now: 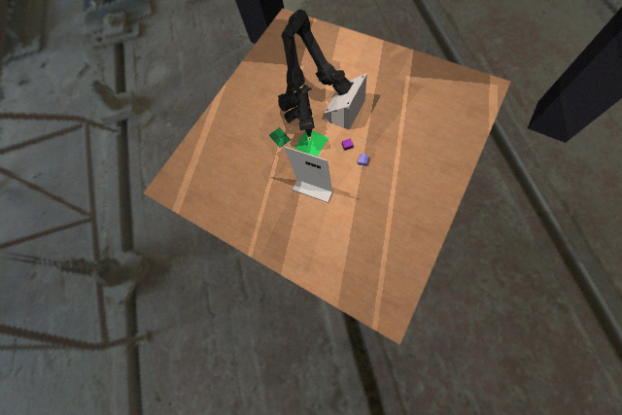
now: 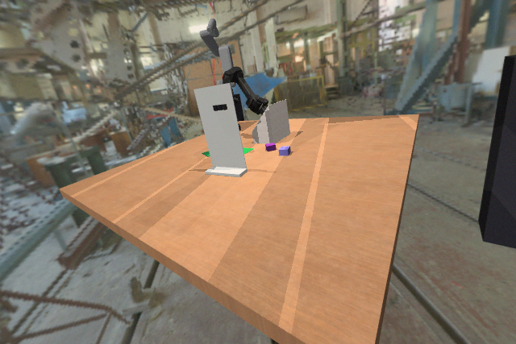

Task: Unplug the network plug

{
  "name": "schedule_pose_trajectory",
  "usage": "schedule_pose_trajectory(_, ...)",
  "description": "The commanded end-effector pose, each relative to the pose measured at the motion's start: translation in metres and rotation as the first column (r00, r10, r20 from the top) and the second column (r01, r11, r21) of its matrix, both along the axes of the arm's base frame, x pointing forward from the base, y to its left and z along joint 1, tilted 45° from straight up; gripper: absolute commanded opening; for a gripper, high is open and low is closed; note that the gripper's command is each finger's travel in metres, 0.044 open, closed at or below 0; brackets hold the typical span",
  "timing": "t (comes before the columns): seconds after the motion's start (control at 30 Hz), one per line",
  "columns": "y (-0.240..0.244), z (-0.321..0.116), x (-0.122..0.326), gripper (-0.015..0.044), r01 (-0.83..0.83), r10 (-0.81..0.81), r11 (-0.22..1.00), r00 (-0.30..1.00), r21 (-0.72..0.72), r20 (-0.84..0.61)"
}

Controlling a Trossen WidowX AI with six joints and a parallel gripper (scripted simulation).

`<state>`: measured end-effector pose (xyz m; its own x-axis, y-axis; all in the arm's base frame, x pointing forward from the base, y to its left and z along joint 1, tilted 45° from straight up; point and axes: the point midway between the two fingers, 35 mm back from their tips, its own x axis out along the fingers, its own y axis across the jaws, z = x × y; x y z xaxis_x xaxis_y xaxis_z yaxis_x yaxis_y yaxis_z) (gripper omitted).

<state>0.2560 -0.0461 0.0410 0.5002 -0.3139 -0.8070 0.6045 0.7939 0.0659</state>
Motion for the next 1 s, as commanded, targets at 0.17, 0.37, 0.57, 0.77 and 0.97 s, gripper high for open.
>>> schedule_pose_trajectory(0.17,-0.007,-0.010,0.001,0.0000,-0.006,0.006,1.000,1.000,0.003,-0.010)
schedule_pose_trajectory(0.37,-0.013,-0.015,0.002,0.0000,-0.006,0.006,1.000,1.000,0.003,-0.010)
schedule_pose_trajectory(0.57,-0.018,-0.021,0.002,0.0000,-0.006,0.006,1.000,1.000,0.002,-0.010)
schedule_pose_trajectory(0.77,-0.024,-0.026,0.002,0.0000,-0.006,0.006,1.000,1.000,0.002,-0.010)
schedule_pose_trajectory(0.97,-0.029,-0.031,0.002,0.0000,-0.006,0.006,1.000,1.000,0.001,-0.010)
